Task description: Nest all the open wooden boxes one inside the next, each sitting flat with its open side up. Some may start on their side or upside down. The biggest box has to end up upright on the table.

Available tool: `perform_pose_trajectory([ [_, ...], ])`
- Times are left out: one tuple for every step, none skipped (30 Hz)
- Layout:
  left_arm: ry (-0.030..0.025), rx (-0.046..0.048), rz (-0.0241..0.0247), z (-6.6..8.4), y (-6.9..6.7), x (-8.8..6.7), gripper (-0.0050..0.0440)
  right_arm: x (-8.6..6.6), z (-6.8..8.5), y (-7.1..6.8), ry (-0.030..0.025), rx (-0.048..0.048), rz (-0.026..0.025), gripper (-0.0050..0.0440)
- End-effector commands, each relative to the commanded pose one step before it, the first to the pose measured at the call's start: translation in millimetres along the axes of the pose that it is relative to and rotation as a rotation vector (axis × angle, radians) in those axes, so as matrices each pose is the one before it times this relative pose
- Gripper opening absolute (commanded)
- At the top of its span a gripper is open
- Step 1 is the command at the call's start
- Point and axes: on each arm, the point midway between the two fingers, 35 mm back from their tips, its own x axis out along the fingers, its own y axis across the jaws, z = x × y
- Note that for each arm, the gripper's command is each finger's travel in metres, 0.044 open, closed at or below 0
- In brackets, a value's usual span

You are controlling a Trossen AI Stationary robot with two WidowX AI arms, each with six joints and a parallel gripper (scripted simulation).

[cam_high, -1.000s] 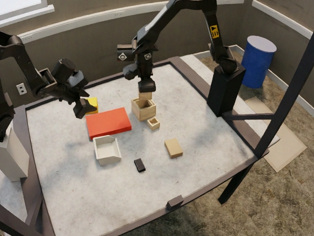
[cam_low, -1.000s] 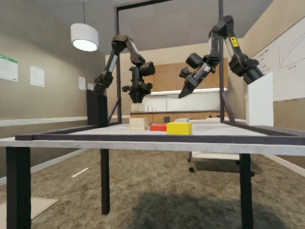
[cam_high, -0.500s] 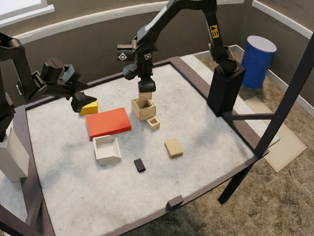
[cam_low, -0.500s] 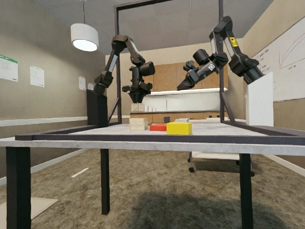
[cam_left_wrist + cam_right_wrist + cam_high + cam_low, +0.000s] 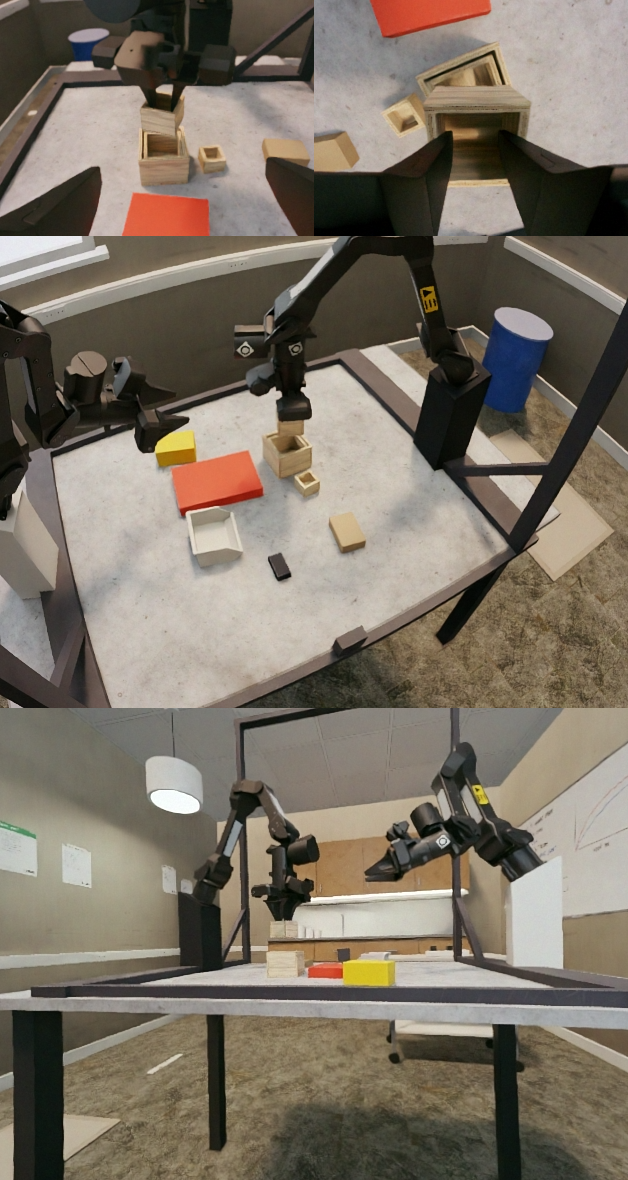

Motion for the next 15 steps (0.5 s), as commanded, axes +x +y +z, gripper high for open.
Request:
perform_pose_trajectory([
  [-0.03054, 0.00799, -0.00513, 6.43, -0.36, -0.22, 0.0400, -6.77, 7.60, 0.11, -0.02628, 0.00199, -0.00079, 0.0214],
  [0.00000, 0.00000, 0.00000, 0.00, 0.00, 0.00, 0.0400, -1.69, 3.63, 0.11, -0.00915, 0.01036, -0.00042, 0.0214],
  [0.00000, 0.00000, 0.00000, 0.00, 0.00, 0.00, 0.0400, -0.13, -0.33, -0.91, 0.00126, 0.01924, -0.00131, 0.0214],
  [0.00000, 0.00000, 0.00000, 0.00, 0.00, 0.00, 0.0400, 0.00, 0.05, 0.00, -0.00021, 0.02334, 0.00000, 0.0214],
  [0.00000, 0.00000, 0.00000, 0.00, 0.00, 0.00, 0.0400, 0.00, 0.01, 0.00, -0.00004, 0.03004, 0.00000, 0.0214],
  [0.00000, 0.00000, 0.00000, 0.00, 0.00, 0.00, 0.0400, 3.06, -1.59, -0.56, 0.01044, 0.03626, -0.00047, 0.0214],
  [0.00000, 0.00000, 0.00000, 0.00, 0.00, 0.00, 0.0400, 0.01, -0.01, 0.05, 0.00004, 0.03448, 0.00007, 0.0214],
  [0.00000, 0.00000, 0.00000, 0.00, 0.00, 0.00, 0.0400, 0.01, -0.01, 0.08, 0.00006, 0.03440, 0.00011, 0.0214],
  [0.00000, 0.00000, 0.00000, 0.00, 0.00, 0.00, 0.0400, 0.00, 0.00, 0.00, 0.00000, 0.00000, 0.00000, 0.0214],
  [0.00000, 0.00000, 0.00000, 0.00, 0.00, 0.00, 0.0400, 0.00, 0.00, 0.00, 0.00000, 0.00000, 0.00000, 0.0214],
  [0.00000, 0.00000, 0.00000, 0.00, 0.00, 0.00, 0.0400, -0.51, 0.21, 0.42, -0.00166, 0.03355, 0.00069, 0.0214],
  [0.00000, 0.00000, 0.00000, 0.00, 0.00, 0.00, 0.0400, -0.21, 0.10, 0.07, -0.00071, 0.03444, 0.00016, 0.0214],
  [0.00000, 0.00000, 0.00000, 0.00, 0.00, 0.00, 0.0400, -0.09, 0.08, 0.03, -0.00045, 0.03453, 0.00010, 0.0214],
  [0.00000, 0.00000, 0.00000, 0.00, 0.00, 0.00, 0.0400, 0.00, 0.04, 0.01, -0.00016, 0.03458, 0.00004, 0.0214],
  [0.00000, 0.00000, 0.00000, 0.00, 0.00, 0.00, 0.0400, 0.00, 0.00, 0.00, 0.00000, 0.03461, 0.00000, 0.0214],
])
